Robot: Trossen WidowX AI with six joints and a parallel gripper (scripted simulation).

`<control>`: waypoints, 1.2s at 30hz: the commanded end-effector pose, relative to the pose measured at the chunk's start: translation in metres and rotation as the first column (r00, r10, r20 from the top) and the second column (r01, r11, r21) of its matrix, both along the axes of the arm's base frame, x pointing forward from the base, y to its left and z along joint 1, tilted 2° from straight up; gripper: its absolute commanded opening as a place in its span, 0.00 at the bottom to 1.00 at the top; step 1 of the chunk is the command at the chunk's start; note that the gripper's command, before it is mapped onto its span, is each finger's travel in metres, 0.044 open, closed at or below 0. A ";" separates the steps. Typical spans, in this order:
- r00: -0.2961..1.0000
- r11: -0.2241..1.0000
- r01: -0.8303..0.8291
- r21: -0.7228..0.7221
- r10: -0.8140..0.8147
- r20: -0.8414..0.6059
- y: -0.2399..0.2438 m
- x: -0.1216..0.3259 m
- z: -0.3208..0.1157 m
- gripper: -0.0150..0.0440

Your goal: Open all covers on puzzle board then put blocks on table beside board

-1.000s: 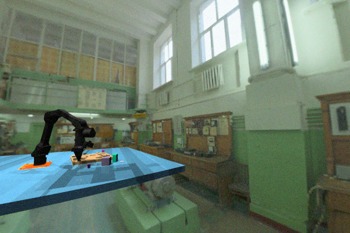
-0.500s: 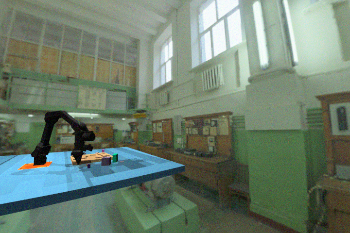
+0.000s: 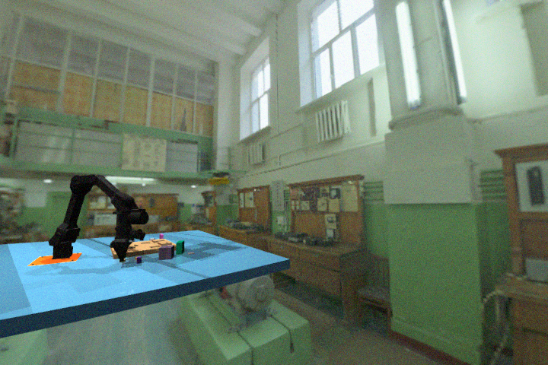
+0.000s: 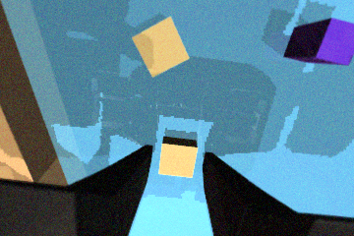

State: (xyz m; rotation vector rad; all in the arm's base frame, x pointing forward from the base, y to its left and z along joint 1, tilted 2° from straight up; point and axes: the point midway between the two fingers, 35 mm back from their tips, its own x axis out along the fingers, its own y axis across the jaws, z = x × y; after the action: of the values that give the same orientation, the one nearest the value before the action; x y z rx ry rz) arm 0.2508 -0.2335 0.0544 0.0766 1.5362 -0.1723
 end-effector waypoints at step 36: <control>1.000 1.000 0.025 -0.008 -0.025 0.019 0.009 -0.004 0.084 1.00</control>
State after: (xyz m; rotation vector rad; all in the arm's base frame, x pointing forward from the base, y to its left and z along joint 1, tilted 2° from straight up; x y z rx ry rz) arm 0.2482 -0.2285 0.1295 0.0761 1.5343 -0.1735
